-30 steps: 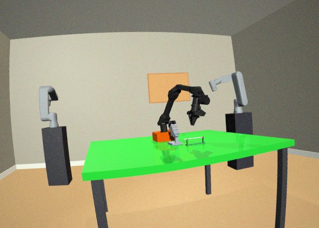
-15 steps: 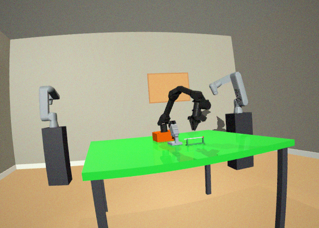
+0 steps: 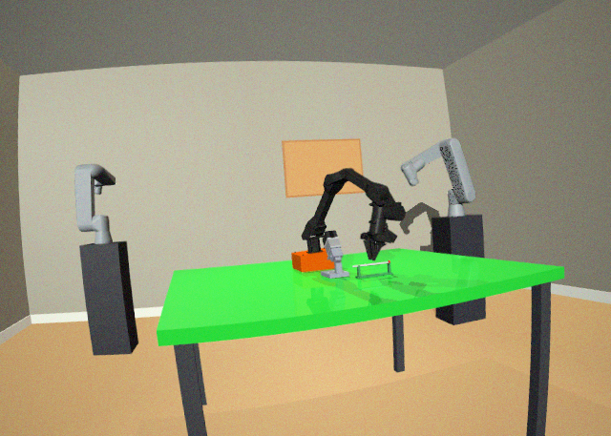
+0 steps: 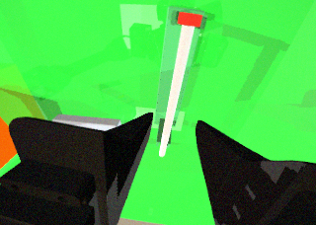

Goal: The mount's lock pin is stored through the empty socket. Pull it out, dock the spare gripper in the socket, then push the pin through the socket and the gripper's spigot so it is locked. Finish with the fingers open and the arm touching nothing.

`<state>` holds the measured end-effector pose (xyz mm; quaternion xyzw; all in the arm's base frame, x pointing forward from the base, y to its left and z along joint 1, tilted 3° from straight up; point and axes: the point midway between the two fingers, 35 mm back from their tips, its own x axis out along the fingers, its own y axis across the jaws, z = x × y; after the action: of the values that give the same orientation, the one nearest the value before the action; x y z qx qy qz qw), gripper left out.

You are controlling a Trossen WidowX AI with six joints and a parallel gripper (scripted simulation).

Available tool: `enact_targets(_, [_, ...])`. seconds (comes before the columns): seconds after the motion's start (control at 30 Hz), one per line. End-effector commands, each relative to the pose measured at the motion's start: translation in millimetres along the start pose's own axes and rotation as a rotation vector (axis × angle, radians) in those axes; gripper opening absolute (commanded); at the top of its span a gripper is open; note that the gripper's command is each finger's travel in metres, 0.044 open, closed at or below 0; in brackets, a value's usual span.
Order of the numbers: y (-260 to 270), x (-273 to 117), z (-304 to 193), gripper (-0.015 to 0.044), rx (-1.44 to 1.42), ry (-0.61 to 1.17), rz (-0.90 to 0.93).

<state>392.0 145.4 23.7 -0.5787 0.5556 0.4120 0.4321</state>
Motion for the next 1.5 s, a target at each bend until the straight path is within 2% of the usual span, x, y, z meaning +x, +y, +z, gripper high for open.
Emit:
enact_targets(0.0, [1, 8, 1, 0.0180, -0.007, 0.008, 0.004])
enact_targets(0.97, [3, 47, 12, 0.0180, -0.007, 0.008, 0.004])
enact_targets(1.17, [3, 47, 12, 0.0023, -0.007, 0.008, 0.004])
enact_targets(1.3, [3, 47, 12, 0.0000, -0.007, 0.008, 0.004])
enact_targets(1.47, [4, 47, 12, 0.0000, -0.007, 0.008, 0.004])
